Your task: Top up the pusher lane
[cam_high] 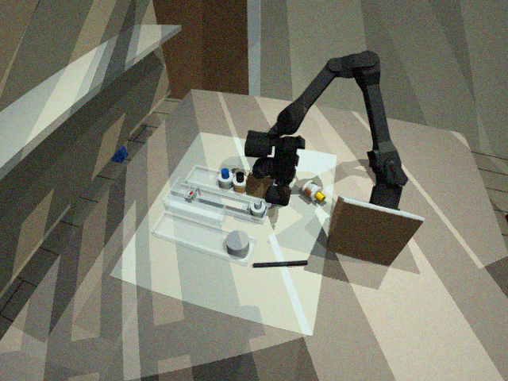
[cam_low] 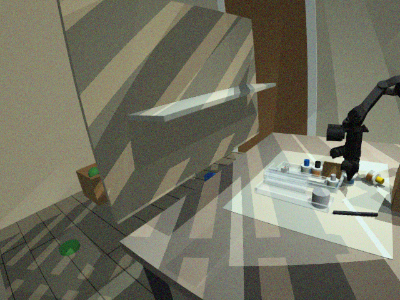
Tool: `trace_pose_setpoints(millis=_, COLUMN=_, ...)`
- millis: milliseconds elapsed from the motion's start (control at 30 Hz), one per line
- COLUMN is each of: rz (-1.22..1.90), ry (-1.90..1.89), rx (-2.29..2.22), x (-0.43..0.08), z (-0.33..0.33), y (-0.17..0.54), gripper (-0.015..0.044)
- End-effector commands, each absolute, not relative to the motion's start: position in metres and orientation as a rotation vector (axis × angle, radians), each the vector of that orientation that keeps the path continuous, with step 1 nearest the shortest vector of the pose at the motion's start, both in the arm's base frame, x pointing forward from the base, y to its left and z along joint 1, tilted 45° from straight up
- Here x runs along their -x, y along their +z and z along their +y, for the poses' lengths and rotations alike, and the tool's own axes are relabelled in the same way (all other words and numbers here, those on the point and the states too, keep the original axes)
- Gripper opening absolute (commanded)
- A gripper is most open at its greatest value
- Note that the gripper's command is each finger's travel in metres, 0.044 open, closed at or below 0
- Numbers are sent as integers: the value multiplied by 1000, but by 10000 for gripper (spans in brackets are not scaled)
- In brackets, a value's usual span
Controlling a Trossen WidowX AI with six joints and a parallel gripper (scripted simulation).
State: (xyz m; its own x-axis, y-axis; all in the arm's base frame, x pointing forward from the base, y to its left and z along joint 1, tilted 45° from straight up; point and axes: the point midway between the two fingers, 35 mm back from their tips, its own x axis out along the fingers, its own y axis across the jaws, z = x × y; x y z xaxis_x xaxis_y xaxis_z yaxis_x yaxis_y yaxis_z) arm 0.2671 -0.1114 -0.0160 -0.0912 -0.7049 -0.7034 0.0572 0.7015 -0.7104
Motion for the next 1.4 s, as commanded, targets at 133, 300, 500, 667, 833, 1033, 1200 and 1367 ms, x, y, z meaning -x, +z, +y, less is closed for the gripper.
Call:
trace_pose_setpoints(millis=133, rz=1564, ry=-686, rx=556, x=-265, z=-92, y=-12, gripper=0)
trace_pose_setpoints(millis=300, rz=1628, ry=-682, rx=501, x=-256, z=-84, y=-11, gripper=0)
trace_pose_setpoints(millis=500, rz=1586, ry=-687, rx=522, x=-272, z=-62, y=23, gripper=0)
trace_pose_setpoints(millis=667, rz=1546, ry=-690, rx=542, x=-281, z=-43, y=53, gripper=0)
trace_pose_setpoints(millis=833, rz=1539, ry=-692, rx=542, x=-282, z=-40, y=54, gripper=0)
trace_pose_setpoints(millis=1033, rz=1529, ry=-707, rx=524, x=-286, z=-32, y=19, gripper=0)
trace_pose_setpoints(millis=1200, rz=1520, ry=-722, rx=509, x=-286, z=-27, y=-11, gripper=0)
trace_pose_setpoints(millis=1367, rz=1514, ry=-732, rx=499, x=-284, z=-24, y=-32, gripper=0)
